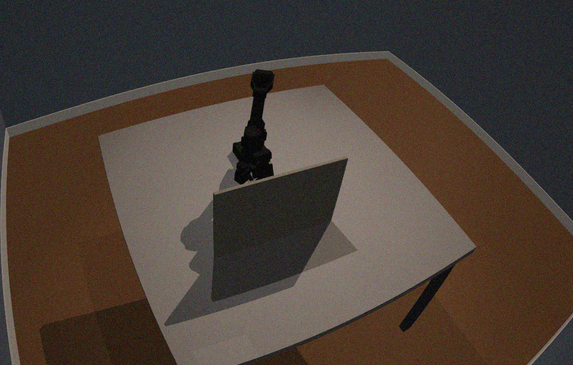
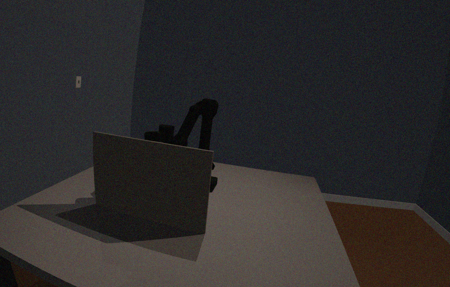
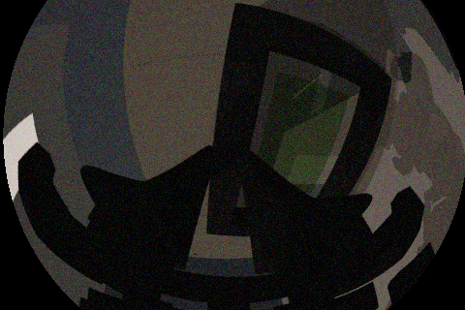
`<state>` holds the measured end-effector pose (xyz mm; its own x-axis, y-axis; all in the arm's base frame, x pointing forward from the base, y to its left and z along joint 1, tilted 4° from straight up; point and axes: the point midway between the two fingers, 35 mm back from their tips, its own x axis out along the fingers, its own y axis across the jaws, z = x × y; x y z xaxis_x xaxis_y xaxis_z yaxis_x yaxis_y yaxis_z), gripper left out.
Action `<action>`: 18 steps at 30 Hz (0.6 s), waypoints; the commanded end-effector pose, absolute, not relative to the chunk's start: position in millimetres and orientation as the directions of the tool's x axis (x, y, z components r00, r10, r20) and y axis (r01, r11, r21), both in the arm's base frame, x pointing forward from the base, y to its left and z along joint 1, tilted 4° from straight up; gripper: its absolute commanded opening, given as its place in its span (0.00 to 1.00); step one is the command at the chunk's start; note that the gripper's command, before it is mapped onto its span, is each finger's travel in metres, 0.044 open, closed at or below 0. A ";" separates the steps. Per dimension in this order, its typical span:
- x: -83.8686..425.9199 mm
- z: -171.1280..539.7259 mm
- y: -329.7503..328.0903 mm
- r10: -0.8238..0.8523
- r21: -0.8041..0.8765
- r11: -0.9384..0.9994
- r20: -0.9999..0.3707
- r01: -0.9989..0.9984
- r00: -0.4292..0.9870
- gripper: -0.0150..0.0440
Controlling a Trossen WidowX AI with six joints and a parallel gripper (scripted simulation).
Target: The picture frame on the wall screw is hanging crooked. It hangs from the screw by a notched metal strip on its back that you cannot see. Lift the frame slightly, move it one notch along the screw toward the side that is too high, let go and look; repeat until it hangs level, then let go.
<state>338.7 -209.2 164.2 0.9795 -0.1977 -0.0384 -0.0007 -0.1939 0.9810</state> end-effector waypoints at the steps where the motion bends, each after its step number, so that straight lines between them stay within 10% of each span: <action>1: 338.8 168.1 -208.9 -0.197 0.982 -0.188 -0.026 -0.012 0.980 0.25; 18: 339.2 169.8 -207.5 -0.197 0.982 -0.188 -0.026 -0.012 0.980 0.25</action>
